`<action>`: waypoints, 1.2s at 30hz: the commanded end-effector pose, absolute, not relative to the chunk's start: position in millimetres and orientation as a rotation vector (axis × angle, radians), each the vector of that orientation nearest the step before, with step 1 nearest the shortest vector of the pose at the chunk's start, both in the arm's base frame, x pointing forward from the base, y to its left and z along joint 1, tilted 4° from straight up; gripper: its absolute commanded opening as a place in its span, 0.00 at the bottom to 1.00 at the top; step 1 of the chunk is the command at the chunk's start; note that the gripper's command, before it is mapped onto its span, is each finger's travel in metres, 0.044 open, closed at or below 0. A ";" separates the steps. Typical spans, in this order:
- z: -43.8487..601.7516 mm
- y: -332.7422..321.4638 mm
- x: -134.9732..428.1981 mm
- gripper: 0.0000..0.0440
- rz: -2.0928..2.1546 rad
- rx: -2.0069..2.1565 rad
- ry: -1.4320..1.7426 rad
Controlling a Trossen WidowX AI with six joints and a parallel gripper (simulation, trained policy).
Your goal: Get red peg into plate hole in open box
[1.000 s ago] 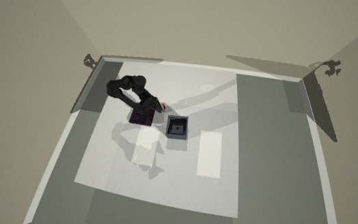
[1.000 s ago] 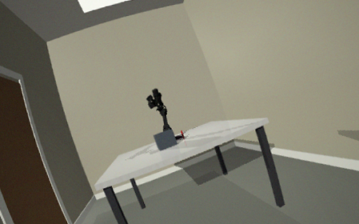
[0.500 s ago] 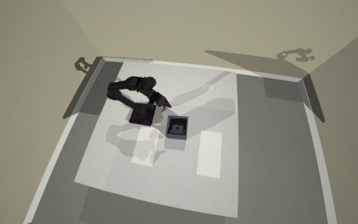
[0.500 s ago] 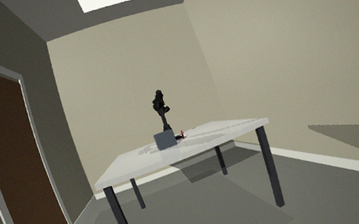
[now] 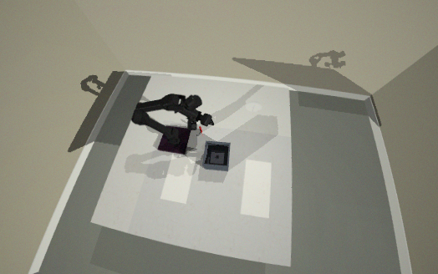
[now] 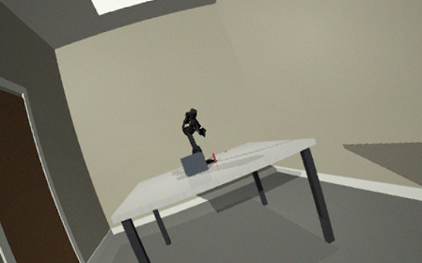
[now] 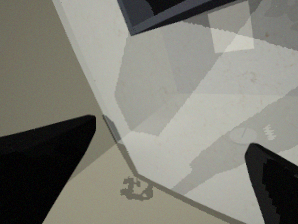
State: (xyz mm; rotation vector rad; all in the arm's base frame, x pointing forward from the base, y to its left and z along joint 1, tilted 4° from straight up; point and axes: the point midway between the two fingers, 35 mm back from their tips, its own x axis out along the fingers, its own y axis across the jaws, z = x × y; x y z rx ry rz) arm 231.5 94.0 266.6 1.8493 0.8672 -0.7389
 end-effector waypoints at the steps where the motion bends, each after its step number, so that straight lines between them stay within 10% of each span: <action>1: 253.0 104.2 225.7 1.00 -0.762 1.792 0.949; 36: 135.2 143.2 148.2 0.98 -0.934 1.140 1.487</action>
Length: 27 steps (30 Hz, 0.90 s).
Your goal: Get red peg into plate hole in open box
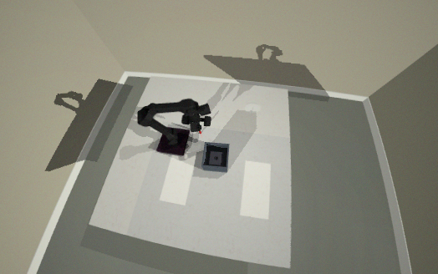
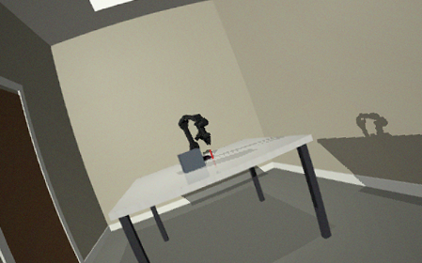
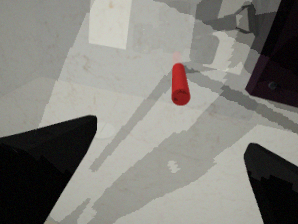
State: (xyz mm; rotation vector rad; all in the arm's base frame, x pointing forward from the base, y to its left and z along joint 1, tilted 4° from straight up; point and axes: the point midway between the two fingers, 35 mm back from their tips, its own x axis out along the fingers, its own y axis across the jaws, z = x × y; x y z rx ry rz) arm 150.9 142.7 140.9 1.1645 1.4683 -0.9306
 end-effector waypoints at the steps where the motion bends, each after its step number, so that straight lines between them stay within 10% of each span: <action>1: 132.8 143.2 147.2 0.98 -0.935 1.130 1.493; 27: 59.1 141.3 140.3 0.84 -0.964 1.041 1.527</action>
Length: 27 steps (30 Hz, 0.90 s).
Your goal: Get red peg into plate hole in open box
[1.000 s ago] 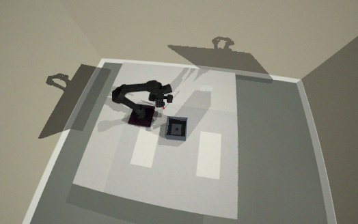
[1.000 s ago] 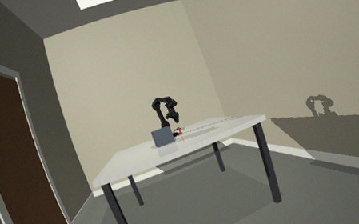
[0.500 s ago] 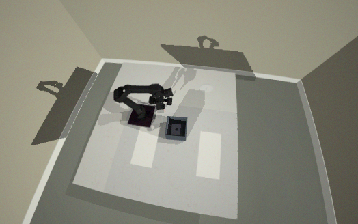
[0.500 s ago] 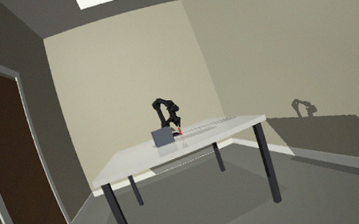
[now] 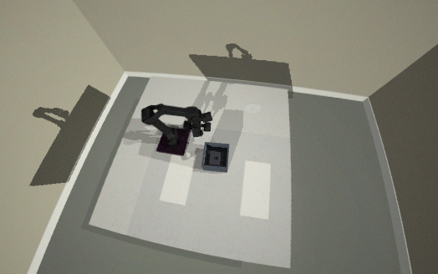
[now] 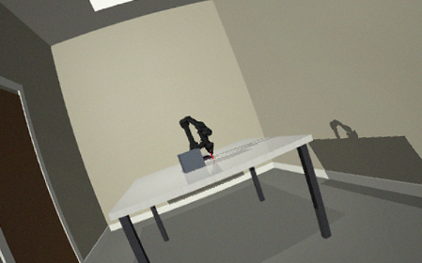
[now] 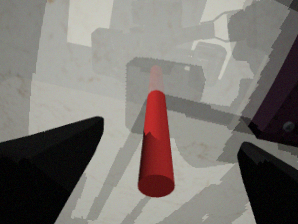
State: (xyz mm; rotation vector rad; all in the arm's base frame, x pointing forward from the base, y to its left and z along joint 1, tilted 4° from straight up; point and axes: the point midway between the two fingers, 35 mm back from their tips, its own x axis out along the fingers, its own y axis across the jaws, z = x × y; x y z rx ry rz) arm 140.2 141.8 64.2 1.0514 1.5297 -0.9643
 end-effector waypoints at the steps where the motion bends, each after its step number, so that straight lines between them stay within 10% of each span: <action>1: 57.3 142.0 141.1 0.79 -0.960 1.041 1.526; 14: 51.2 150.2 154.7 0.09 -0.887 1.027 1.519; 27: 99.3 166.0 176.3 0.00 -0.728 1.160 1.501</action>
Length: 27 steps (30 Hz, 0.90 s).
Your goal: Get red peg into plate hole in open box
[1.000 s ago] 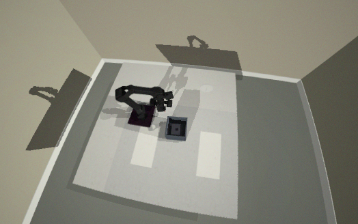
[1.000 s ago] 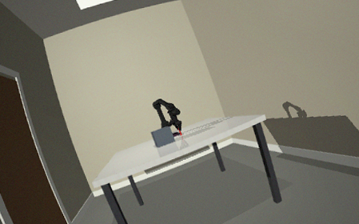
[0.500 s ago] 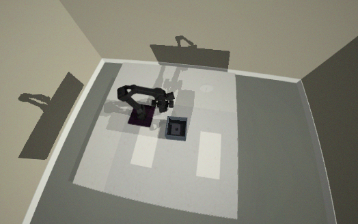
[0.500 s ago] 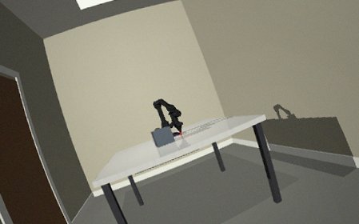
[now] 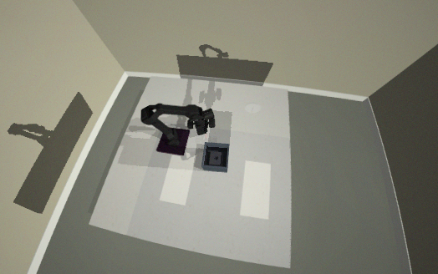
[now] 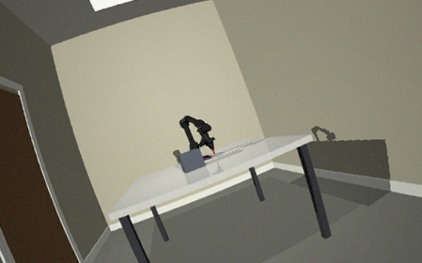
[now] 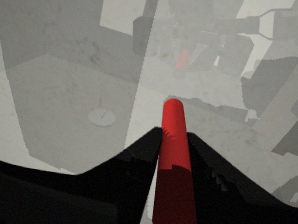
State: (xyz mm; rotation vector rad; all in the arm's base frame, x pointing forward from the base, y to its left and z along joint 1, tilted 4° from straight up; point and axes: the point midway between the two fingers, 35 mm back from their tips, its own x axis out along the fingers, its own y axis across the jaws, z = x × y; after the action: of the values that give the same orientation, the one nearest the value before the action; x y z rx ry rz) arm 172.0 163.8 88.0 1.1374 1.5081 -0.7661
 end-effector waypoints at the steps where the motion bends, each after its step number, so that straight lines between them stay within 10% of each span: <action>1: 104.0 166.1 178.3 0.00 -0.714 1.168 1.495; 27: 201.9 100.5 232.2 0.00 -0.605 1.214 1.203</action>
State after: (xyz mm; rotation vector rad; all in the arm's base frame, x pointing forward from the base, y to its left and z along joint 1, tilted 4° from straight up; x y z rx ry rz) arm 228.6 106.8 198.1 1.2188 1.2235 -0.5982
